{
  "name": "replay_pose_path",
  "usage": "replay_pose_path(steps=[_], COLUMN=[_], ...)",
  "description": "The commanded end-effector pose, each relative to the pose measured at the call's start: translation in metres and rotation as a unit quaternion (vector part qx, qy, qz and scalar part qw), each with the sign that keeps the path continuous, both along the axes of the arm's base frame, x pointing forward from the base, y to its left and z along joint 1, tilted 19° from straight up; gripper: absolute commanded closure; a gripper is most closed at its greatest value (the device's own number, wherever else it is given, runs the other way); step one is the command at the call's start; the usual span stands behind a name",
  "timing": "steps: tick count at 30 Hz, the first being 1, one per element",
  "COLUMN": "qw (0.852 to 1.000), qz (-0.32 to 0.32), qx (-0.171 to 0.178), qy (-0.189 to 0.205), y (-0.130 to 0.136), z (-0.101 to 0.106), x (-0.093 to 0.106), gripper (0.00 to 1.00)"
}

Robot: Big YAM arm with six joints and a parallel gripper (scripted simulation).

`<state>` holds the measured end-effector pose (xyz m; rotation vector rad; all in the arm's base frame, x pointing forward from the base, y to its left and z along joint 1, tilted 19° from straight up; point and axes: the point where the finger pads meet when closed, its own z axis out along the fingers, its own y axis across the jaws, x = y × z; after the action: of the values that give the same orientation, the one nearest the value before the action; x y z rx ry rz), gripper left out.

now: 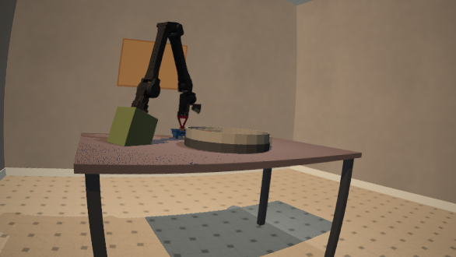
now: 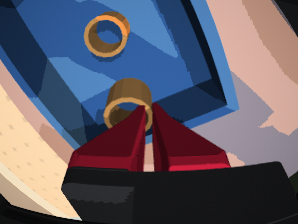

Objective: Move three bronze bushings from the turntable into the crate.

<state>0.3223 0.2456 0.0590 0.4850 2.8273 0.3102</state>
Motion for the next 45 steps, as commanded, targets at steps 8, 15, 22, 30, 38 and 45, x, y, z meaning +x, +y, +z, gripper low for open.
replay_pose_path(steps=[8,15,22,30,38,45], qw=[1.000,1.000,1.000,1.000,1.000,1.000], qz=[0.003,0.003,0.003,0.003,0.003,0.003], qx=[0.000,0.002,0.002,0.005,0.005,0.005], qy=[-0.001,-0.004,-0.003,-0.008,-0.008,-0.008], y=[0.001,0.004,0.005,0.005,0.005,0.005], z=[-0.019,-0.025,-0.030,-0.025,-0.025,-0.025], x=[0.008,0.013,0.014,0.014,0.014,0.014], gripper=[1.00,1.00,1.00,1.00,1.00,1.00])
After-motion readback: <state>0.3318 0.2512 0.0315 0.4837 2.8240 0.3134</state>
